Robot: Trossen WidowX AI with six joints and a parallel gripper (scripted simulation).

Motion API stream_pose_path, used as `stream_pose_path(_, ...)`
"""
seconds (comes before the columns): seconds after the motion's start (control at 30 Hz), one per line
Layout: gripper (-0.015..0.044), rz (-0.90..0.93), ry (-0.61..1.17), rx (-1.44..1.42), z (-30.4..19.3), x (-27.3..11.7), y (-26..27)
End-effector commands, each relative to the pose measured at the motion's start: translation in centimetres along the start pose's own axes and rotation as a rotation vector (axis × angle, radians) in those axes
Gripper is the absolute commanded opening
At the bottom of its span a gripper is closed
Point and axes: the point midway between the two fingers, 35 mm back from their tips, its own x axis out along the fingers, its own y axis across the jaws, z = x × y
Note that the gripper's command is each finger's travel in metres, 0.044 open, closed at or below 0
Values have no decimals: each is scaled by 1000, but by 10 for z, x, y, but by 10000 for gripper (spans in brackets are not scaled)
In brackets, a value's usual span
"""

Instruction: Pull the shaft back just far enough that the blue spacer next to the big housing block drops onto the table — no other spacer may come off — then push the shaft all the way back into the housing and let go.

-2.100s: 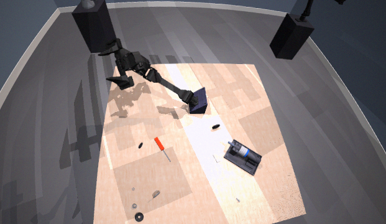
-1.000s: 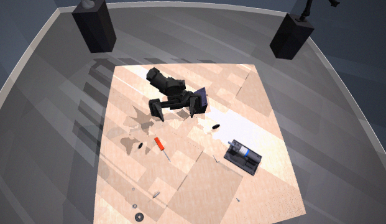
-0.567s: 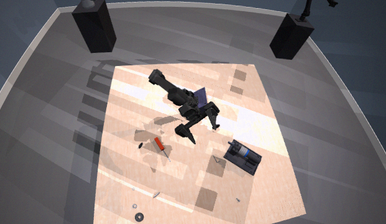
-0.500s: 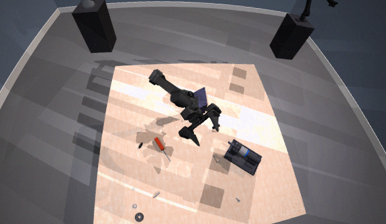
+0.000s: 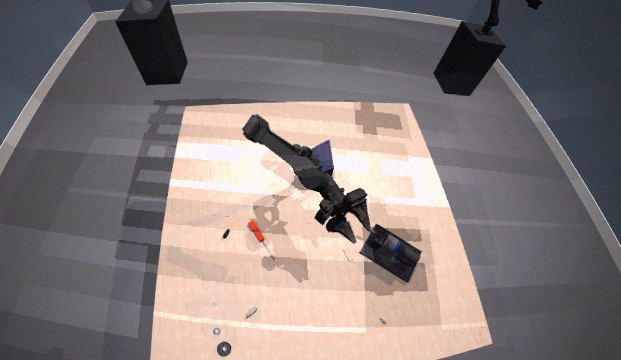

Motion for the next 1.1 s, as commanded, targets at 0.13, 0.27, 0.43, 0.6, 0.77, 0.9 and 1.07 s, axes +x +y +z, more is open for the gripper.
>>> stream_pose_path(0.13, 440, -215, 136, 552, -76, 4, -81)
stream_pose_path(0.27, 440, -306, 152, 749, -100, -1, -106)
stream_pose_path(0.43, 440, -430, 147, 994, -128, -12, -138)
stream_pose_path(0.6, 440, -565, 113, 1234, -154, -26, -168)
stream_pose_path(0.77, 440, -707, 45, 1471, -177, -45, -198)
stream_pose_path(0.9, 440, -774, 1, 1577, -186, -55, -211)
stream_pose_path(1.07, 440, -775, 1, 1578, -184, -56, -212)
